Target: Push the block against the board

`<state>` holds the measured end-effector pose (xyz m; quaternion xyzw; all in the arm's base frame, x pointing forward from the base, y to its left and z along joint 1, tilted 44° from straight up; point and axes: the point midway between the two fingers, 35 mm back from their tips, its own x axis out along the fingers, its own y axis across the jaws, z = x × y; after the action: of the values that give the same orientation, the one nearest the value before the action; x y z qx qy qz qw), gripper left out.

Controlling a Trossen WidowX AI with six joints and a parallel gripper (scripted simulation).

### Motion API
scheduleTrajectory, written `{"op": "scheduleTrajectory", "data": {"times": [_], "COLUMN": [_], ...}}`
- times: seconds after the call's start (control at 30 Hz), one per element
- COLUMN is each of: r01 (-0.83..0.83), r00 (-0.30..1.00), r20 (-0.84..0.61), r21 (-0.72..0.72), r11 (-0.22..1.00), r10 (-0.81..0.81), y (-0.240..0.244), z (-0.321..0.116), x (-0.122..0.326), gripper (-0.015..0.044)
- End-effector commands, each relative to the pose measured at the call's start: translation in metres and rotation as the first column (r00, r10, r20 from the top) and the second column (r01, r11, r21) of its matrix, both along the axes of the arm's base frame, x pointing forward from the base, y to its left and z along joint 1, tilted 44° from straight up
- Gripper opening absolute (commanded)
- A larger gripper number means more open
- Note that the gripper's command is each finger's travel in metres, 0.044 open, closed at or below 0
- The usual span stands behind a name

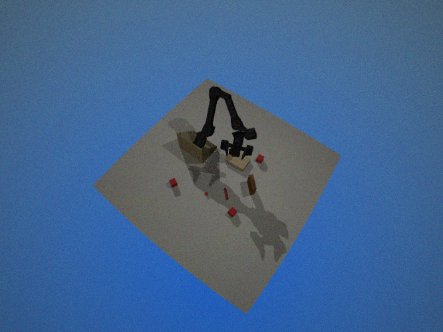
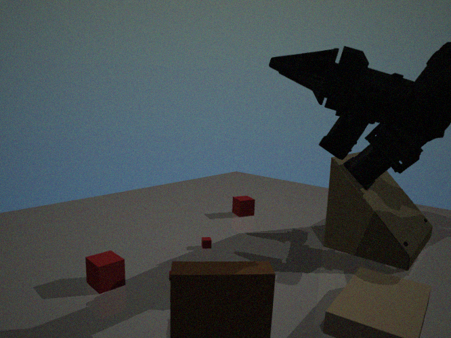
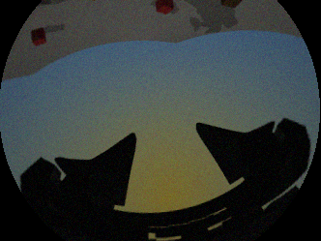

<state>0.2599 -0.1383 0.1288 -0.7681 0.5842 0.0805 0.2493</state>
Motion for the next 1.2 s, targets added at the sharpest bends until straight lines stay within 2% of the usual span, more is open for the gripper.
{"op": "scheduleTrajectory", "data": {"times": [0.0,0.13,0.47,0.83,1.17], "r01": [0.000,-0.008,-0.037,-0.014,0.057], "r00": [1.000,1.000,0.999,1.000,0.998], "r20": [0.000,0.001,0.011,0.008,-0.024], "r21": [0.000,0.034,0.277,0.538,0.744], "r11": [1.000,0.999,0.960,0.843,0.666], "r10": [0.000,0.008,0.036,0.012,-0.058], "y": [0.000,0.001,0.011,0.025,0.040], "z": [0.000,-0.002,-0.018,-0.036,-0.052], "x": [0.000,0.007,0.048,0.085,0.111], "gripper": [0.0374,0.0269,0.0006,0.0000,0.0000]}}
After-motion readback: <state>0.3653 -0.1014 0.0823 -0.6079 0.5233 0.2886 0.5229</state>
